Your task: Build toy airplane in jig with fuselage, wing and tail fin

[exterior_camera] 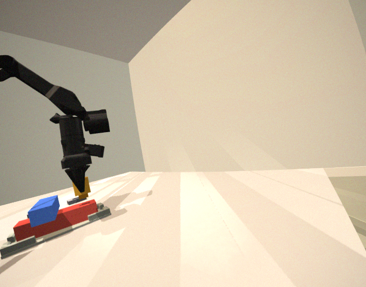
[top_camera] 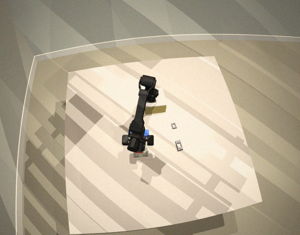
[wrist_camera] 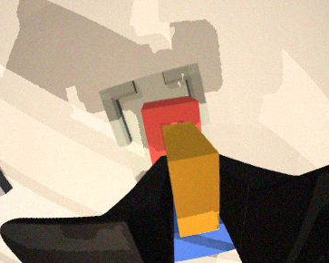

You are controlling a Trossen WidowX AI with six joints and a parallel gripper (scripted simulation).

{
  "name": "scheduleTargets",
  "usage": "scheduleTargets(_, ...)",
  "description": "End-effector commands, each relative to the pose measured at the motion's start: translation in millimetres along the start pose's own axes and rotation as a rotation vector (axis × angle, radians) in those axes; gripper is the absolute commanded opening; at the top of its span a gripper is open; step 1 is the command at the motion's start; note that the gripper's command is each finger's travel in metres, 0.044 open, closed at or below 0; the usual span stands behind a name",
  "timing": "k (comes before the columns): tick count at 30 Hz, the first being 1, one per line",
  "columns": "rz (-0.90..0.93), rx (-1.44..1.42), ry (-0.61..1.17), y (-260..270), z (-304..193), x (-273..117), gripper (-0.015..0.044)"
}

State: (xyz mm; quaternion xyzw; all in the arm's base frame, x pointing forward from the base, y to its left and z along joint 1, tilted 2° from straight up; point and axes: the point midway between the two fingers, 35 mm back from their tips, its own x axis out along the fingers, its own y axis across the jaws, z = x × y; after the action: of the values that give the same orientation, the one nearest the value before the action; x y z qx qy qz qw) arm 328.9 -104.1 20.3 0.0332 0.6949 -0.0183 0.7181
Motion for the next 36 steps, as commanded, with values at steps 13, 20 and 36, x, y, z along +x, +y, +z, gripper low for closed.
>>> scheduleTargets(13,-0.003,-0.004,0.001,0,-1,22,0.0065)
scheduleTargets(20,0.001,-0.001,0.002,0,-1,20,0.0018)
scheduleTargets(36,0.001,-0.001,0.002,0,-1,20,0.026)
